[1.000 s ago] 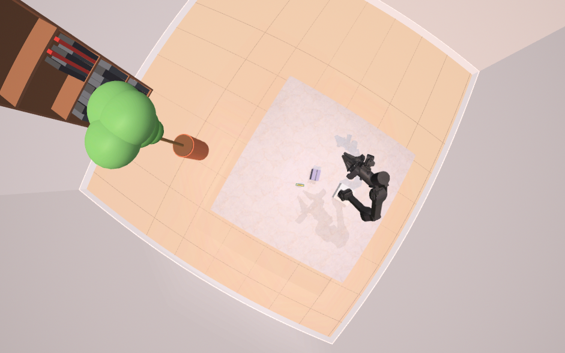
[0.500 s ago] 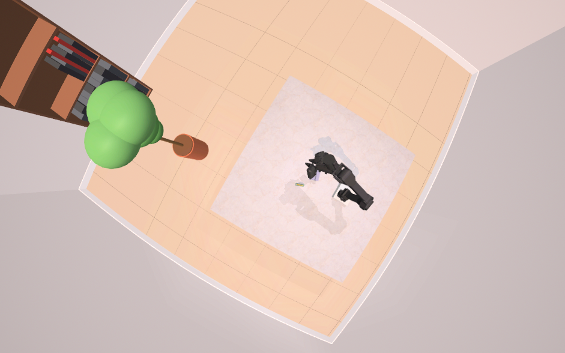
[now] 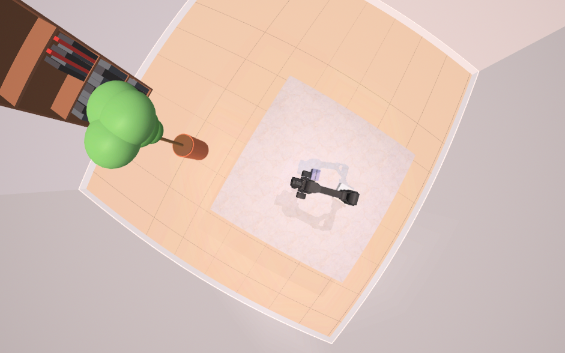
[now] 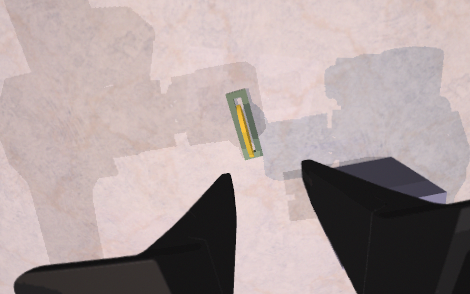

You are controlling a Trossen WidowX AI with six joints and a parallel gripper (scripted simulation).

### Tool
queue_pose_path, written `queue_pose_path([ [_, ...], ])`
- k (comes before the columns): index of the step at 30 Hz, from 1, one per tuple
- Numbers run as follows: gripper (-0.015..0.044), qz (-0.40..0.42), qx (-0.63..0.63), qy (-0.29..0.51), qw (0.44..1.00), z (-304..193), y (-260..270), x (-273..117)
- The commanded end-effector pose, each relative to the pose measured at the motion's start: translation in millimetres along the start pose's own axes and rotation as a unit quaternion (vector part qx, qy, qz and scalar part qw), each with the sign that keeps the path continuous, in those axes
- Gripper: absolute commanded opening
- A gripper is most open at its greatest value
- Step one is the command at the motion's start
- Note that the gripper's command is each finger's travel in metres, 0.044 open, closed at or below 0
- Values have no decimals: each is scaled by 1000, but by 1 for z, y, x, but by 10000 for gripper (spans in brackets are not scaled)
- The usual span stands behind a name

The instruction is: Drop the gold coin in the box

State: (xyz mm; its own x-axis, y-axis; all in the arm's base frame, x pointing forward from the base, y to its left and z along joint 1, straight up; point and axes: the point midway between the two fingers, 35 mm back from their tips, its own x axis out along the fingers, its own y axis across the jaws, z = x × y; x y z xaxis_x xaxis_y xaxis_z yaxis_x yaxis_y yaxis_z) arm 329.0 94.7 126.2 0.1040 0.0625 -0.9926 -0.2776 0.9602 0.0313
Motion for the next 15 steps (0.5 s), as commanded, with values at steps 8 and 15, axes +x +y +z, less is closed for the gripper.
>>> queue_pose_path([
  [8, 161, -14, -54, 42, 998, -11, 10, 41],
  [15, 161, -14, -54, 42, 998, -11, 9, 60],
])
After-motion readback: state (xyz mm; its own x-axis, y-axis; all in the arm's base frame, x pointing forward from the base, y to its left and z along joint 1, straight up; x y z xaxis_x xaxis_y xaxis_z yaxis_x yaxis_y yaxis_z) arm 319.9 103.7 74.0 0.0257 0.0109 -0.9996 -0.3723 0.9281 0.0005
